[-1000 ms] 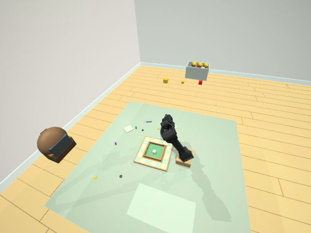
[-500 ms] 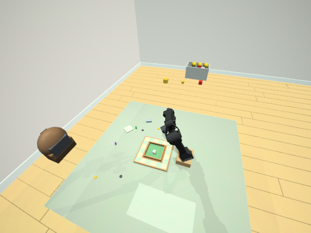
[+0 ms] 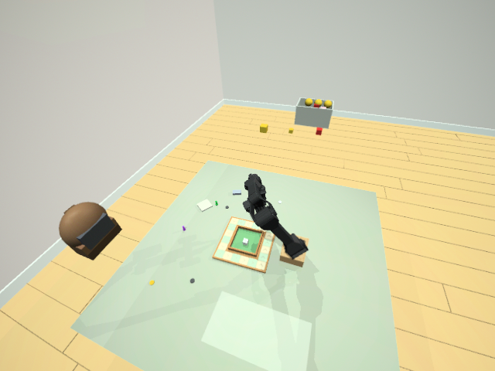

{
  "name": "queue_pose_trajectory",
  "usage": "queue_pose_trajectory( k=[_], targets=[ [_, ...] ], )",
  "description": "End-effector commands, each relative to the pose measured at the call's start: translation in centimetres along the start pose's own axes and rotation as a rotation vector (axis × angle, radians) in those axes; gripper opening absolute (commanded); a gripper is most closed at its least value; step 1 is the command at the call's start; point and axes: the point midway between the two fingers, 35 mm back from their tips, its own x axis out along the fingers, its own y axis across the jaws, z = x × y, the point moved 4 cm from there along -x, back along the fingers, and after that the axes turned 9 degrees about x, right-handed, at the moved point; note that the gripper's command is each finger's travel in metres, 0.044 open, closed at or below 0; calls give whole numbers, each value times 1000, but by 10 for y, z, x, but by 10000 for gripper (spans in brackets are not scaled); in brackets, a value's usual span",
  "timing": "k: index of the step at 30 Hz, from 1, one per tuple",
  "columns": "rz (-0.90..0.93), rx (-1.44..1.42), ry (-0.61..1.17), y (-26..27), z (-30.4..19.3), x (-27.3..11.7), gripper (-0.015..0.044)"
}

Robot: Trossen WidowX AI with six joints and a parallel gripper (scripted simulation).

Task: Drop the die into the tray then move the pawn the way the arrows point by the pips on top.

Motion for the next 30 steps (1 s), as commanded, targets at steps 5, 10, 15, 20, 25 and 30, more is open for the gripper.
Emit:
queue_pose_trajectory(
  k=[5,10,15,20,25,30],
  targets=[
    [14,0,-9,-15,44,32,0],
    [23,-3,-12,-18,62,47,0],
    [23,-3,-12,-18,63,50,0],
    [24,-4,-13,-17,63,72,0],
    [25,-4,-13,-17,63,82,0],
    [25,-4,-13,-17,63,83,0]
  ],
)
